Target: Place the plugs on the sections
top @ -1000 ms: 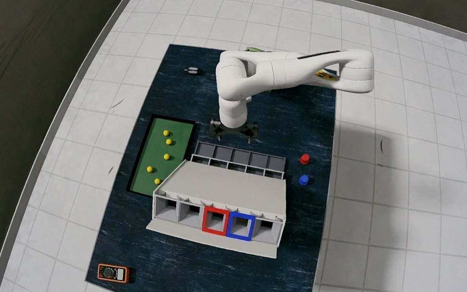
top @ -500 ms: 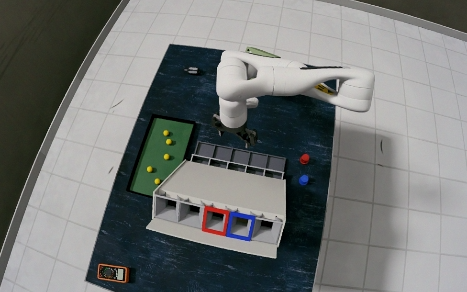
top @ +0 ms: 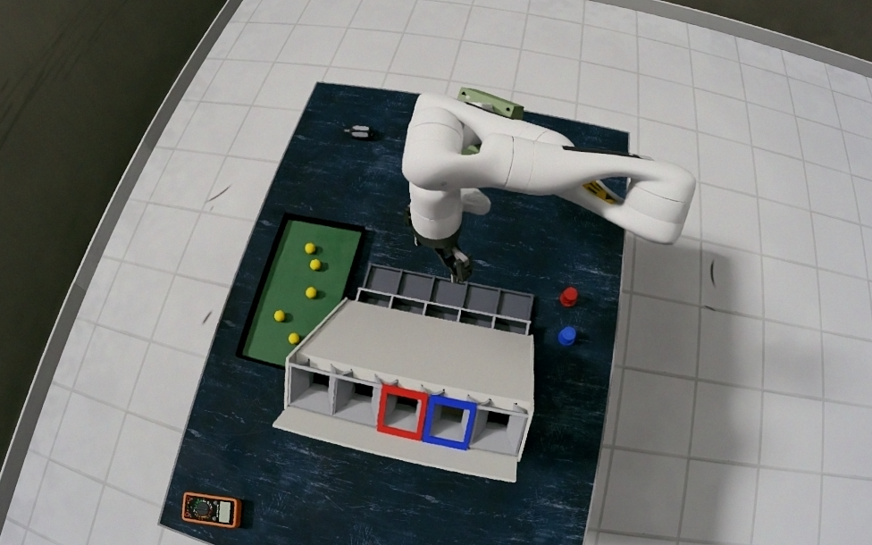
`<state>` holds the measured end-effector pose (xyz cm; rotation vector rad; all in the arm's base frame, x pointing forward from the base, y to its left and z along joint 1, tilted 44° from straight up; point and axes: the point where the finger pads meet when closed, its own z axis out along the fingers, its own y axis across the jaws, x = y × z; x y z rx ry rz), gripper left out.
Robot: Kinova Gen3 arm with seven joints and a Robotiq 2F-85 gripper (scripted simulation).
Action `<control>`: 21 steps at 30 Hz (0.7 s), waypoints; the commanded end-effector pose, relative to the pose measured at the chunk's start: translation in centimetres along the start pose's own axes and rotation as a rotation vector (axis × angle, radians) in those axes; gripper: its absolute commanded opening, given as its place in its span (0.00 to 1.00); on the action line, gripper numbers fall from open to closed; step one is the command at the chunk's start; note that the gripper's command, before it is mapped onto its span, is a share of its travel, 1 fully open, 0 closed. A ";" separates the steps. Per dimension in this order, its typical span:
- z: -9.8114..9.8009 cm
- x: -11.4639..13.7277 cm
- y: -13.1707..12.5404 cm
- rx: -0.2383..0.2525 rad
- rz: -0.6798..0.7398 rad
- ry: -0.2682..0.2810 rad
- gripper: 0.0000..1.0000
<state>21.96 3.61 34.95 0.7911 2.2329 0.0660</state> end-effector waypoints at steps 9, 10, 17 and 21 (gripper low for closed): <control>-0.1 0.1 0.1 0.007 0.342 0.000 1.00; -0.1 0.1 0.1 0.007 0.342 0.000 1.00; -0.1 0.2 0.2 0.009 0.722 0.000 1.00; -0.1 0.2 0.2 0.011 0.839 -0.001 1.00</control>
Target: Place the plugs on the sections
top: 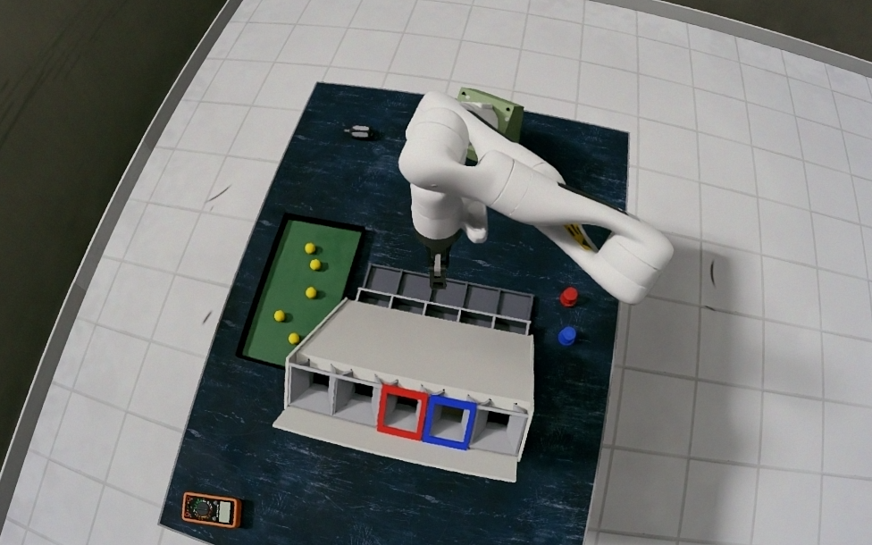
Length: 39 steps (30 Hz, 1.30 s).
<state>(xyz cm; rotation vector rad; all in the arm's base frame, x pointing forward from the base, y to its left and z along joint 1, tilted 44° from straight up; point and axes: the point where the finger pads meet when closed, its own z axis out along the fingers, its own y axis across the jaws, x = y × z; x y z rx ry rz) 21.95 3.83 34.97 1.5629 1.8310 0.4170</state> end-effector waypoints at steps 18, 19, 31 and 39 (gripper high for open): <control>-0.1 0.1 0.0 0.009 0.602 -0.007 1.00; -0.1 0.1 0.0 0.009 0.602 -0.007 1.00; -0.1 0.2 0.0 0.005 0.992 -0.006 1.00; -0.1 0.2 0.0 0.007 1.100 -0.009 1.00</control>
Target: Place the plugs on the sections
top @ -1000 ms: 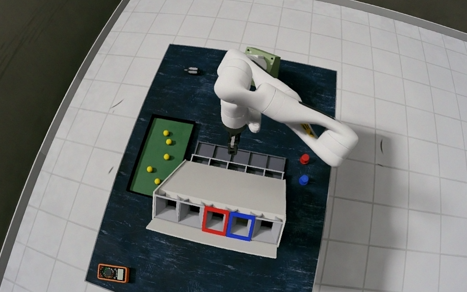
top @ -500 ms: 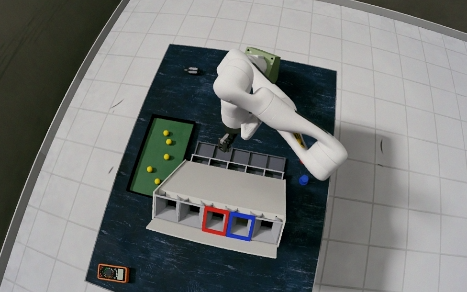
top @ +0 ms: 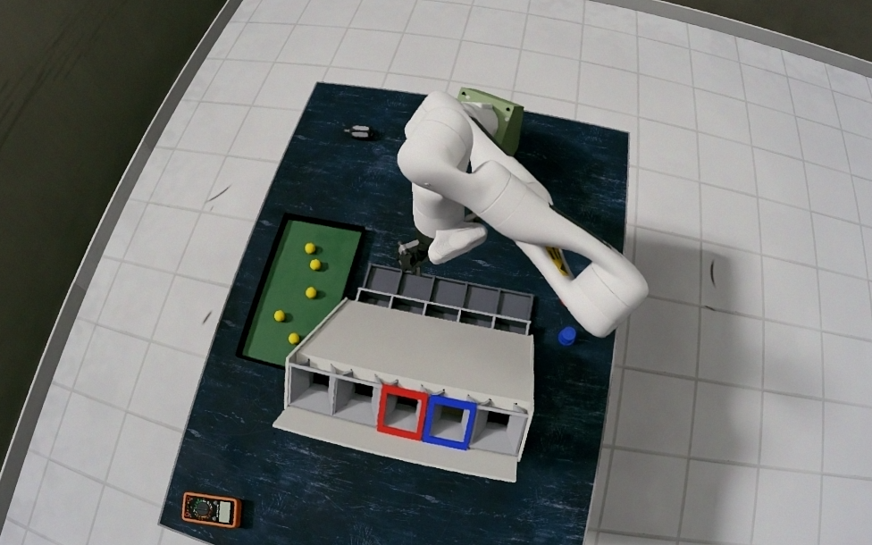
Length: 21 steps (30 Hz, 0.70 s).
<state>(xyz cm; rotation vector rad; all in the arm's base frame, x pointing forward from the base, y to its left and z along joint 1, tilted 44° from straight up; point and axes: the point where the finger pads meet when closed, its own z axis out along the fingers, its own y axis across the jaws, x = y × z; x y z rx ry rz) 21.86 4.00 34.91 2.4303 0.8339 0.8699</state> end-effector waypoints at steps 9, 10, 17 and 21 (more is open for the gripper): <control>0.0 0.0 0.0 -0.002 0.424 -0.010 1.00; 0.0 0.0 0.0 -0.002 0.467 -0.011 1.00; 0.0 0.0 0.0 -0.003 0.516 -0.013 1.00; 0.0 0.0 0.0 -0.004 0.693 -0.016 1.00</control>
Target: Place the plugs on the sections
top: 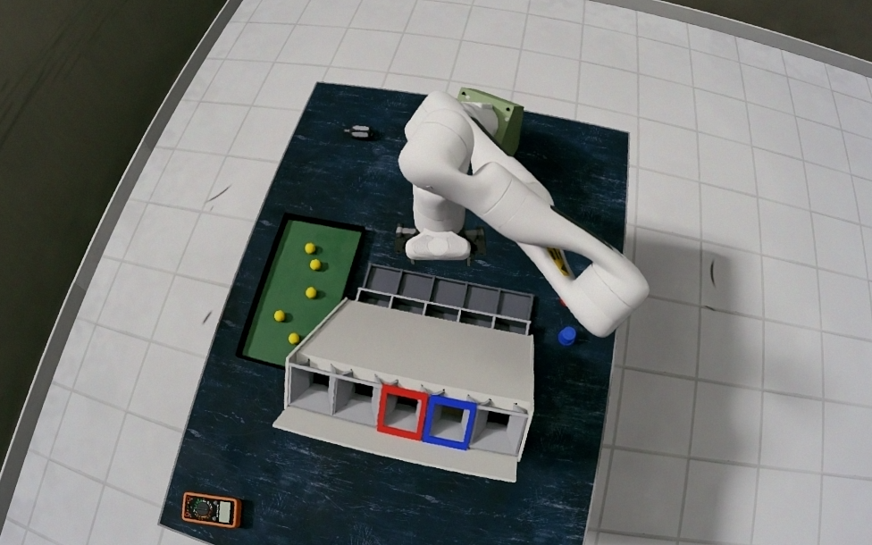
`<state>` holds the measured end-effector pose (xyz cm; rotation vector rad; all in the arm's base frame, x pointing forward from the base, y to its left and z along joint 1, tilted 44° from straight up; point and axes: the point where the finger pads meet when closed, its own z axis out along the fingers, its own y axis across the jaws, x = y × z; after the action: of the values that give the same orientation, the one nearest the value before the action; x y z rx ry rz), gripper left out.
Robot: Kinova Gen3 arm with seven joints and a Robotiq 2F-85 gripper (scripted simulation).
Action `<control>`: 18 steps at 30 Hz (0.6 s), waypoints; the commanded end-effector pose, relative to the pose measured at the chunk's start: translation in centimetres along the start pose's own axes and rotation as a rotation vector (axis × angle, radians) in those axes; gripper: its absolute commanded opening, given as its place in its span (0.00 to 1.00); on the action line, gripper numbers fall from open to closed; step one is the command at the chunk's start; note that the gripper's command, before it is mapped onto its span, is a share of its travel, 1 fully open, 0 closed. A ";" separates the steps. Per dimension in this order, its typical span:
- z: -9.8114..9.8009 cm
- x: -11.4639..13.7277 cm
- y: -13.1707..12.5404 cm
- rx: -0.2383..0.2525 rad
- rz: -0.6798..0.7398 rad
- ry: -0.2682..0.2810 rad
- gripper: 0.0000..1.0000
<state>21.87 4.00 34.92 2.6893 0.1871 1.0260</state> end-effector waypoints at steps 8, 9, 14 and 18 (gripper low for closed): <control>0.0 0.0 0.0 -0.001 0.175 -0.004 1.00; 0.0 0.0 0.0 -0.001 0.175 -0.004 1.00; 0.0 0.0 0.0 -0.001 0.175 -0.004 1.00; 0.0 0.0 0.0 -0.001 0.175 -0.004 0.50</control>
<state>21.86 4.01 34.89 2.7454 -0.0509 1.0675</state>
